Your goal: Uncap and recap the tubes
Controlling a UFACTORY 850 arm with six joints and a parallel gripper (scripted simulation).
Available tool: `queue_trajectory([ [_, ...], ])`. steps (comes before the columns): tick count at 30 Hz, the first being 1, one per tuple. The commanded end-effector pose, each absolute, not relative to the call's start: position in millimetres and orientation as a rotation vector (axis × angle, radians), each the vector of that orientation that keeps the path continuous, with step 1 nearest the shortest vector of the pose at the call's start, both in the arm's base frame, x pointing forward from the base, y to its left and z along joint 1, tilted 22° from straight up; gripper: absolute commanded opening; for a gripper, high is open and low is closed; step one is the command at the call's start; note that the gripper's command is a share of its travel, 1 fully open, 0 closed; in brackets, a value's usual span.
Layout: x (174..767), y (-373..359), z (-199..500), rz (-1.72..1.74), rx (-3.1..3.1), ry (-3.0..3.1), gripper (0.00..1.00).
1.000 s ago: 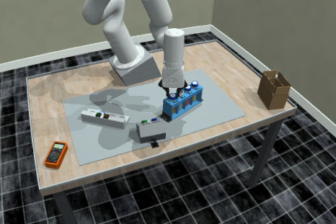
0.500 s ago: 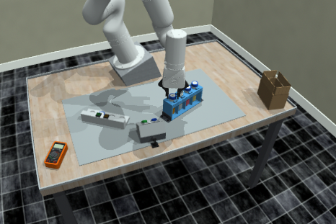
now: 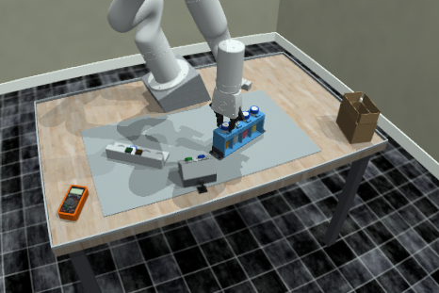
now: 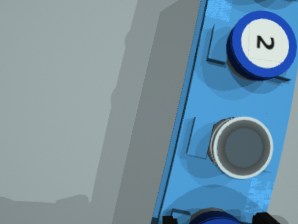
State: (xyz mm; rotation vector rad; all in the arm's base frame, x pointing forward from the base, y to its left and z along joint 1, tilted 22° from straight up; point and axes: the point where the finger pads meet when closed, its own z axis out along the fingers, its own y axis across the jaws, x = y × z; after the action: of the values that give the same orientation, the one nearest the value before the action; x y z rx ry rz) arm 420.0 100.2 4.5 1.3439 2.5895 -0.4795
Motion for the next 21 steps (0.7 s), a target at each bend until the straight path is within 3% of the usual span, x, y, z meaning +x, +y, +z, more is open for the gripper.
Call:
queue_trajectory([
  [1, 420.5, 100.6, 4.8, -0.404, 1.632, 2.333, 0.46],
  [21, 420.3, 100.6, 4.8, -0.233, 2.309, 1.552, 0.46],
])
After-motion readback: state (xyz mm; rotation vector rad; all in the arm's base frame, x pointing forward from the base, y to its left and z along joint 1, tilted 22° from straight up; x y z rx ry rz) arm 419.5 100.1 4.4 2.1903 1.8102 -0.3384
